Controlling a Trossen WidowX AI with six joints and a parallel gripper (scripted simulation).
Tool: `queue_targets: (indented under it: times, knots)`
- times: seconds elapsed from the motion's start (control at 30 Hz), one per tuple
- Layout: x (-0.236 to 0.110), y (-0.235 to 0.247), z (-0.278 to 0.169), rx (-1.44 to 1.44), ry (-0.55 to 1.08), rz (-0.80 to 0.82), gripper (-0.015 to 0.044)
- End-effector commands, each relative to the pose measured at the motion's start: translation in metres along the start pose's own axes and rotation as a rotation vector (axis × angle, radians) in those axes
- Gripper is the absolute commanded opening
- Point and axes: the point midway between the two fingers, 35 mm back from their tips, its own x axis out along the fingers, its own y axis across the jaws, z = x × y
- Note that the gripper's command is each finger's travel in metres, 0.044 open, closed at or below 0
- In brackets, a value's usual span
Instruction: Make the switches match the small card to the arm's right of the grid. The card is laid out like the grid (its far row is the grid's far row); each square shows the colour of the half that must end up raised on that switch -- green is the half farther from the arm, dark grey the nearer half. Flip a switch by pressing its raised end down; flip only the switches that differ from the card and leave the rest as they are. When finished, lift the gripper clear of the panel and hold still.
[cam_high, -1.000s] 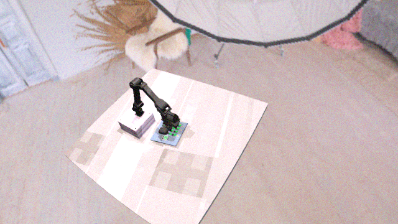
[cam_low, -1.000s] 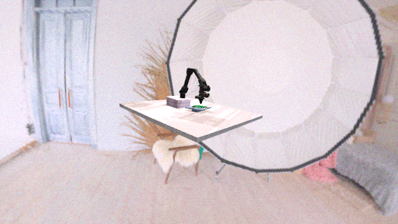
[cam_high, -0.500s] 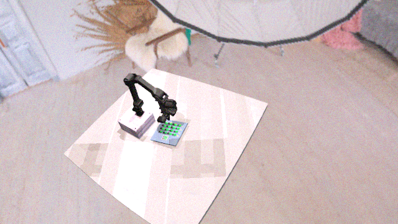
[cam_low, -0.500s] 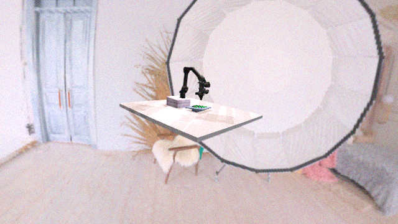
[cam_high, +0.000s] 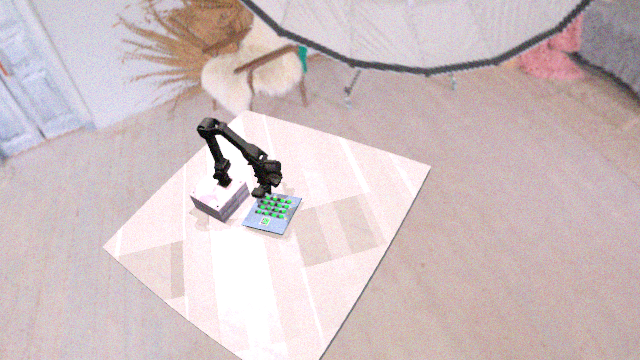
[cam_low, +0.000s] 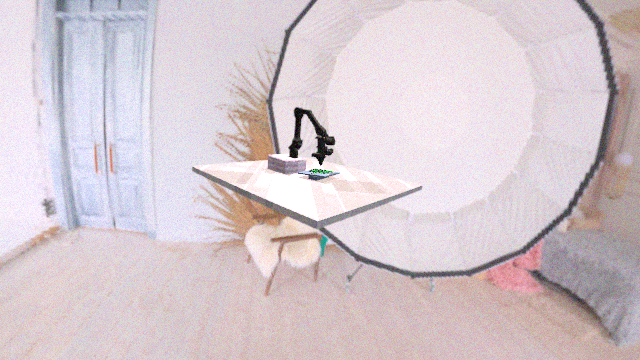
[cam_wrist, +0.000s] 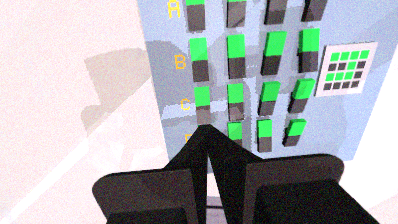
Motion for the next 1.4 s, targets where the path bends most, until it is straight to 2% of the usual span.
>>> queue_targets:
  times: [0.0,0.5,1.37]
  knots:
    - [0.010,-0.001,-0.002,0.003,0.003,-0.004,0.0000]
    - [0.025,-0.001,-0.002,0.003,0.003,-0.004,0.0000]
    - [0.025,-0.001,-0.002,0.003,0.003,-0.004,0.0000]
